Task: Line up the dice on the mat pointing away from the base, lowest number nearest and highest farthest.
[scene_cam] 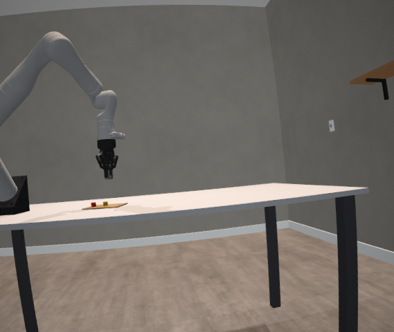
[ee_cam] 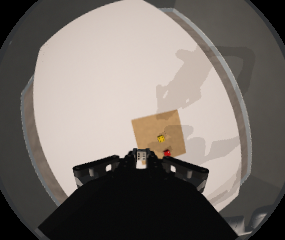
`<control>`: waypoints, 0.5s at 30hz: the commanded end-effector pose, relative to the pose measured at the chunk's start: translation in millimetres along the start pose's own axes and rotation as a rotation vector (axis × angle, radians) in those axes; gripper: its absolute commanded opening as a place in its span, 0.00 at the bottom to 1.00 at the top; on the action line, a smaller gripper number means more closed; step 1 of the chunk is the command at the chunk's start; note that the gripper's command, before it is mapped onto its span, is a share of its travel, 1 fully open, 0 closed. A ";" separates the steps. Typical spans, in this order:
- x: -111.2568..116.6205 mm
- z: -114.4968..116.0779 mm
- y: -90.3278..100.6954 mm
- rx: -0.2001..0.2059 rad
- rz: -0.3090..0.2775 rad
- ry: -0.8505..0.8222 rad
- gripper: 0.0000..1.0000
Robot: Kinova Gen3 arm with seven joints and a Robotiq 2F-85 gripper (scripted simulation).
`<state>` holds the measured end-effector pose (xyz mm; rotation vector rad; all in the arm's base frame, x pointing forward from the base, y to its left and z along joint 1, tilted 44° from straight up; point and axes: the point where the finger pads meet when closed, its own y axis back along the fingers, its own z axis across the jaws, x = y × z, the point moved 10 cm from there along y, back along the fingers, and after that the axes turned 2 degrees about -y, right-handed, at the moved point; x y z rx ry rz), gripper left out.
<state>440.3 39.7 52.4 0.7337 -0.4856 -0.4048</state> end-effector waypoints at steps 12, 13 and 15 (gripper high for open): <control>35.6 21.2 -0.6 0.004 -0.001 0.258 0.11; 37.6 22.5 -0.6 0.004 0.000 0.277 0.11; 41.1 24.8 -0.6 0.004 0.001 0.310 0.11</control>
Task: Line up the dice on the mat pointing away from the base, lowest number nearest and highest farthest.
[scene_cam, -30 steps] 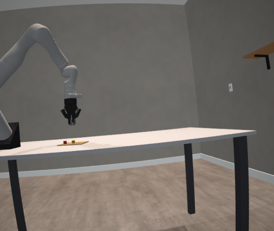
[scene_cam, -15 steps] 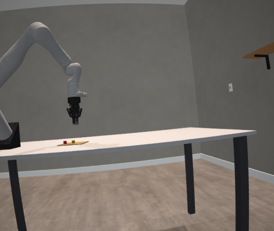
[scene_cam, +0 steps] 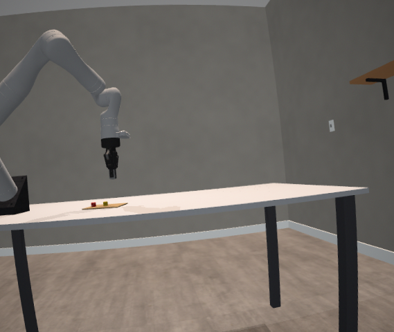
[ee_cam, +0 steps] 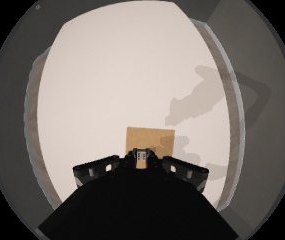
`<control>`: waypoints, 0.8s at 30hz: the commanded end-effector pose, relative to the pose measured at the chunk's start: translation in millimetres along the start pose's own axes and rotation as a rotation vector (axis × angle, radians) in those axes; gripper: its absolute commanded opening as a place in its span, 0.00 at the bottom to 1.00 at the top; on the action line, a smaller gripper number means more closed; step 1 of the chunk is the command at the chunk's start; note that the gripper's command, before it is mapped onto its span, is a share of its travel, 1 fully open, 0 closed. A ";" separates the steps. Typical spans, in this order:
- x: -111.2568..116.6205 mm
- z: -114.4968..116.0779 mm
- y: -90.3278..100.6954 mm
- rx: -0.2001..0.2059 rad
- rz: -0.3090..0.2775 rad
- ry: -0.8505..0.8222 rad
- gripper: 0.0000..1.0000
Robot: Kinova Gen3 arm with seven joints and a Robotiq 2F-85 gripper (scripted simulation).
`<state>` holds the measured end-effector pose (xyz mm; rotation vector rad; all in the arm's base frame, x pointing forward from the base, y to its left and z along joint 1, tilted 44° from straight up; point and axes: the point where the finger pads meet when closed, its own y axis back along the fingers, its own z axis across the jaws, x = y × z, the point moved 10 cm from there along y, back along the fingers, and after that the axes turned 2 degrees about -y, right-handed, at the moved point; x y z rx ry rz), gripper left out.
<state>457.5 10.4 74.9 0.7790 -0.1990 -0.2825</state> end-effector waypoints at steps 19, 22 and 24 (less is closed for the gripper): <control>13.1 16.4 -0.2 0.002 0.001 0.111 0.11; 13.1 16.4 -0.2 0.002 0.001 0.111 0.11; 13.1 16.4 -0.2 0.002 0.001 0.111 0.11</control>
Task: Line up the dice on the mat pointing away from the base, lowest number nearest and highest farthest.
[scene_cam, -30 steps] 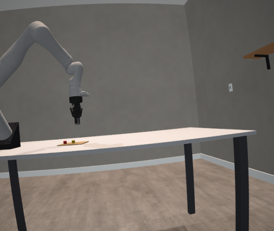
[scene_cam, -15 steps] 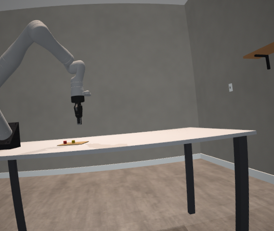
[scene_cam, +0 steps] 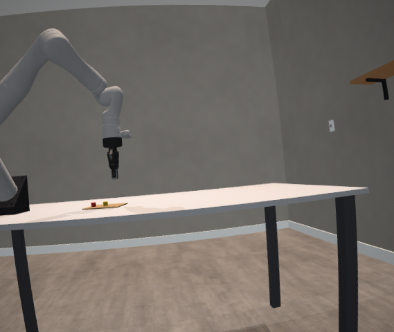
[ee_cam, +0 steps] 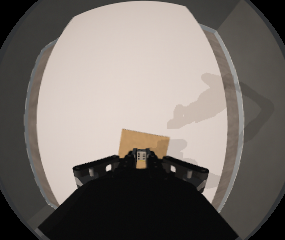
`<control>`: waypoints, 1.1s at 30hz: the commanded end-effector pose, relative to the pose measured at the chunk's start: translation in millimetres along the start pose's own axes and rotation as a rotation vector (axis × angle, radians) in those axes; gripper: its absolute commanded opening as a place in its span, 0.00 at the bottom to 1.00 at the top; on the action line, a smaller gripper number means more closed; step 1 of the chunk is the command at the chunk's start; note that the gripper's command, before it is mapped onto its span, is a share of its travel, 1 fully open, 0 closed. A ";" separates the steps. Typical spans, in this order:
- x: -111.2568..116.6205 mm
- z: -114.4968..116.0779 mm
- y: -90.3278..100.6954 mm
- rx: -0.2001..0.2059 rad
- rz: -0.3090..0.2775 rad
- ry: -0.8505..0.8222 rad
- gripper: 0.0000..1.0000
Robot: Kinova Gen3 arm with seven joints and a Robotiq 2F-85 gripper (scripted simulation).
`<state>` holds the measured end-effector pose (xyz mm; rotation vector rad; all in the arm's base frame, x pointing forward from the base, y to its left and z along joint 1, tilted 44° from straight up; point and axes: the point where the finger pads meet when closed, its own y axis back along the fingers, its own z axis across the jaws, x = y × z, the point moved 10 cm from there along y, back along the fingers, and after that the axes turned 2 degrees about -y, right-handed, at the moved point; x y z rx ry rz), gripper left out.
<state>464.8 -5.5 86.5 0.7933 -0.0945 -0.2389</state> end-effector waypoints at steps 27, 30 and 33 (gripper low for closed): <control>1.0 -0.3 -45.1 0.001 0.001 0.001 0.11; 1.2 -0.3 -55.0 0.001 0.001 0.001 0.11; 1.4 -0.3 -64.5 0.001 0.001 0.001 0.11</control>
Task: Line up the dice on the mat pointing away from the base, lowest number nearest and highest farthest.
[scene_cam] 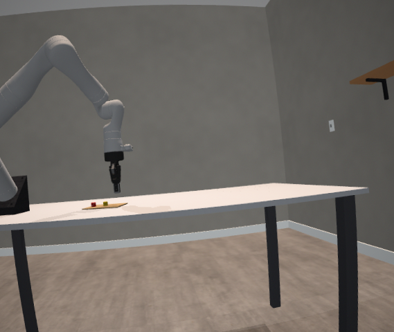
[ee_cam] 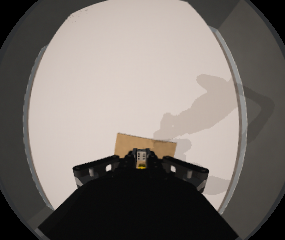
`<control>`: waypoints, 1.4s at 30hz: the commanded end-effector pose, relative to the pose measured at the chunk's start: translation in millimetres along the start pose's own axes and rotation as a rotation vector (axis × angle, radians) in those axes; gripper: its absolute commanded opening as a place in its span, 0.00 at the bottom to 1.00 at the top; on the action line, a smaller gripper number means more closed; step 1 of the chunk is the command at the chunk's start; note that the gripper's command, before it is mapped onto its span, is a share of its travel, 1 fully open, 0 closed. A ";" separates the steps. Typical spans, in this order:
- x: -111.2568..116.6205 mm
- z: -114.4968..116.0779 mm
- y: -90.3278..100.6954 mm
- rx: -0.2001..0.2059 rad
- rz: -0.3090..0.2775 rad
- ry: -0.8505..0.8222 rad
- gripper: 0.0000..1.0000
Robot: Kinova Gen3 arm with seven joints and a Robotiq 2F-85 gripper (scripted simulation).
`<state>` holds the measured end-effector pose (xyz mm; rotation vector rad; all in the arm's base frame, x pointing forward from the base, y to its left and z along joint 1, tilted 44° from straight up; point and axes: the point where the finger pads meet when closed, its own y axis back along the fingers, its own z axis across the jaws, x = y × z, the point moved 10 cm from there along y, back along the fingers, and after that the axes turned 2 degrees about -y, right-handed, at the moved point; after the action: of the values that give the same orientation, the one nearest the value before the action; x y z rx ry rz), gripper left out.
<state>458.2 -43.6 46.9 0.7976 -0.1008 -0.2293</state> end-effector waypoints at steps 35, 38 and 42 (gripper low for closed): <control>-1.7 -0.1 -39.2 -0.004 -0.009 0.003 0.11; -1.7 -0.1 -39.2 -0.004 -0.009 0.003 0.11; -1.7 -0.1 -39.2 -0.004 -0.009 0.003 0.11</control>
<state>449.5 -70.3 18.2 0.7938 -0.0935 -0.2389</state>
